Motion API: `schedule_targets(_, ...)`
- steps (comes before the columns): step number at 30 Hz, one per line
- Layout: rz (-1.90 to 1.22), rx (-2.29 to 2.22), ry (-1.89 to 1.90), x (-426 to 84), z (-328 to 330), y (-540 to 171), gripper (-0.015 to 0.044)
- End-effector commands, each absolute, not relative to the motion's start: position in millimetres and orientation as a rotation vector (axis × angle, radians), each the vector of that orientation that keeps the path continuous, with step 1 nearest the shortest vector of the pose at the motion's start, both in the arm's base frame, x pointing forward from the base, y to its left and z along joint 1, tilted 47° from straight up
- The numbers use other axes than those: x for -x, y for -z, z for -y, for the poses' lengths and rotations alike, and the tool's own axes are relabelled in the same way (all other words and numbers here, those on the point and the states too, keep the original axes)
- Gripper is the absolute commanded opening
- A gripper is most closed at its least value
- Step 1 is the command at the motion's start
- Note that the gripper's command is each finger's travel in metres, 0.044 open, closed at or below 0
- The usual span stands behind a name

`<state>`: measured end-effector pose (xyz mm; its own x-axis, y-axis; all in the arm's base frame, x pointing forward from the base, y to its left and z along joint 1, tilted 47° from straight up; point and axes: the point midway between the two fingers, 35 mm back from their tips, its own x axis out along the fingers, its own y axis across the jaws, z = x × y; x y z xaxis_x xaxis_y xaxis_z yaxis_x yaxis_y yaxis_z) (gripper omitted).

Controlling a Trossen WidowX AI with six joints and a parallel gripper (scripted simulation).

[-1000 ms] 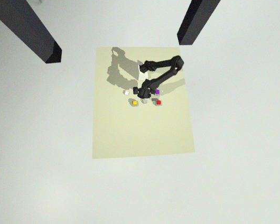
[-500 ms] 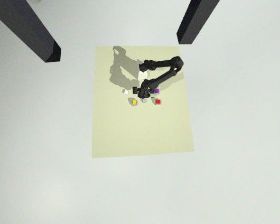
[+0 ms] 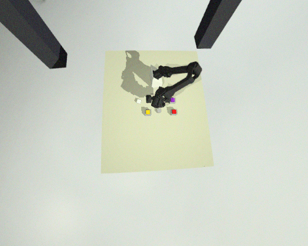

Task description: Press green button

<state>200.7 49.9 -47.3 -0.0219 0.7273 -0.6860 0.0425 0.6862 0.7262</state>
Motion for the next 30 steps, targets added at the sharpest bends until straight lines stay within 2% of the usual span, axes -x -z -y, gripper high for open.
schedule_targets(1, -1.508, -0.659, -0.612, -202.6, -32.6, 32.3, 0.0020)
schedule_targets(6, -1.508, -0.661, -0.612, -202.3, -27.3, 26.8, 0.0020)
schedule_targets(8, -1.509, -0.658, -0.607, -211.2, -30.2, 16.9, 0.0073)
schedule_targets(12, -1.508, -0.650, -0.595, -247.5, -57.4, -46.6, 0.0178)
schedule_targets(20, -1.504, -0.664, -0.617, -252.5, -112.1, -151.0, 0.0387)
schedule_targets(30, -1.504, -0.665, -0.618, -251.7, -113.9, -154.4, 0.0400)
